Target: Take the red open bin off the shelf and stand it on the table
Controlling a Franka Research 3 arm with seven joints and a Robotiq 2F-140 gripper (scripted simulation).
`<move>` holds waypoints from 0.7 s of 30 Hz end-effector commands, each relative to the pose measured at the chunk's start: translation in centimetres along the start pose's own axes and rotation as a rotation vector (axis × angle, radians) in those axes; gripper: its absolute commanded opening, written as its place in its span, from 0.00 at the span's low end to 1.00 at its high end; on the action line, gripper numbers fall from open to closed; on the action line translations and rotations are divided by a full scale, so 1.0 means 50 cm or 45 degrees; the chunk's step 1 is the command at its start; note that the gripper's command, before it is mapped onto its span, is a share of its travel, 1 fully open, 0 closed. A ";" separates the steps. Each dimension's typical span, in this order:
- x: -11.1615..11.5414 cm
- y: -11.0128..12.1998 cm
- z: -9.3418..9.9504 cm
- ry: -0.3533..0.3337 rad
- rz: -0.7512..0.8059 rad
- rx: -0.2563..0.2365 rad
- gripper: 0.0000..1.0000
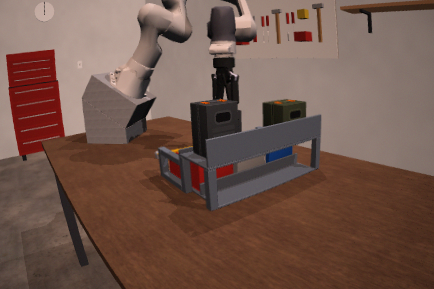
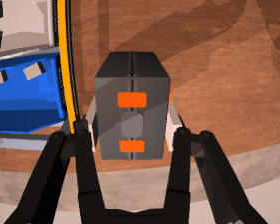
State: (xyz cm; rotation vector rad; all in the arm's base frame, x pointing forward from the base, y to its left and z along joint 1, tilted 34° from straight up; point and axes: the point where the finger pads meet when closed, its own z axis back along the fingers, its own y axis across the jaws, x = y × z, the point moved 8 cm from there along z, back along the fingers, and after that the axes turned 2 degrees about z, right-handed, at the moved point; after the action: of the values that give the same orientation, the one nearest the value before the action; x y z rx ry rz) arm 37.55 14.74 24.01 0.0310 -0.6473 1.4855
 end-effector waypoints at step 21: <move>-0.001 -0.002 -0.017 -0.001 0.001 -0.004 0.57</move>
State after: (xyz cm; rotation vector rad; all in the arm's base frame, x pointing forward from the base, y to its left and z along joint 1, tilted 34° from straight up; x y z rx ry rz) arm 37.98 15.02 23.32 0.0293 -0.6501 1.4852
